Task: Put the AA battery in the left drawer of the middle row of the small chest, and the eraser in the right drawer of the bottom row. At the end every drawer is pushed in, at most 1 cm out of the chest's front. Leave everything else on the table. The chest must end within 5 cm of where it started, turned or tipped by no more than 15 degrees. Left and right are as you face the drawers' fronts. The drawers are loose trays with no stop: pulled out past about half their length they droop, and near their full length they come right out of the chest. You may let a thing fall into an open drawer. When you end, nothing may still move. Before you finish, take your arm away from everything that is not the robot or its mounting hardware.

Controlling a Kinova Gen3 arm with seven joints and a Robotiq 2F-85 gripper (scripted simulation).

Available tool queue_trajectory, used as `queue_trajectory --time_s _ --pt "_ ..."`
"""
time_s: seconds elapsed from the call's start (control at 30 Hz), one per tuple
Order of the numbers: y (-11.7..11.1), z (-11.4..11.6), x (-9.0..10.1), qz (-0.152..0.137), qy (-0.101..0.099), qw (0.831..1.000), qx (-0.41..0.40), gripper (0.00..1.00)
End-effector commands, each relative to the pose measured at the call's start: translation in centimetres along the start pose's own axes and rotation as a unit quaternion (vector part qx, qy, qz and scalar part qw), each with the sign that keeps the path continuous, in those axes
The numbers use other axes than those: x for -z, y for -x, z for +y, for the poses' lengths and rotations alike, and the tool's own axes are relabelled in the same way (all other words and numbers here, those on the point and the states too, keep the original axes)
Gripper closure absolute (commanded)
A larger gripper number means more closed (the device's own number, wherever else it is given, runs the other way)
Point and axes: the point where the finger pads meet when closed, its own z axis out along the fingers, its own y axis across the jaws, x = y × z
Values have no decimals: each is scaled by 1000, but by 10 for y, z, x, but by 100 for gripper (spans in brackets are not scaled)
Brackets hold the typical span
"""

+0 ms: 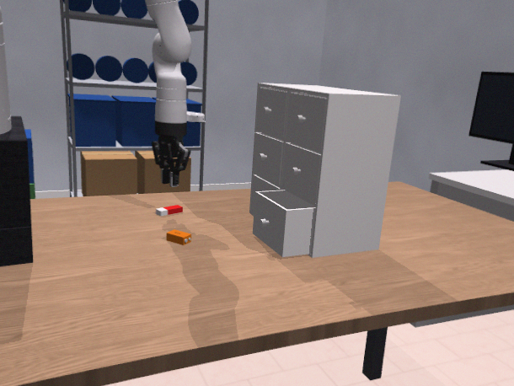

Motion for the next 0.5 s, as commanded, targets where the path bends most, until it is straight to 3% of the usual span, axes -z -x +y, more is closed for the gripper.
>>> queue_trajectory --time_s 0.0,0.47 --pt "-1 0 1 1 0 1000 0 67" --pt "-1 0 1 1 0 1000 0 62"
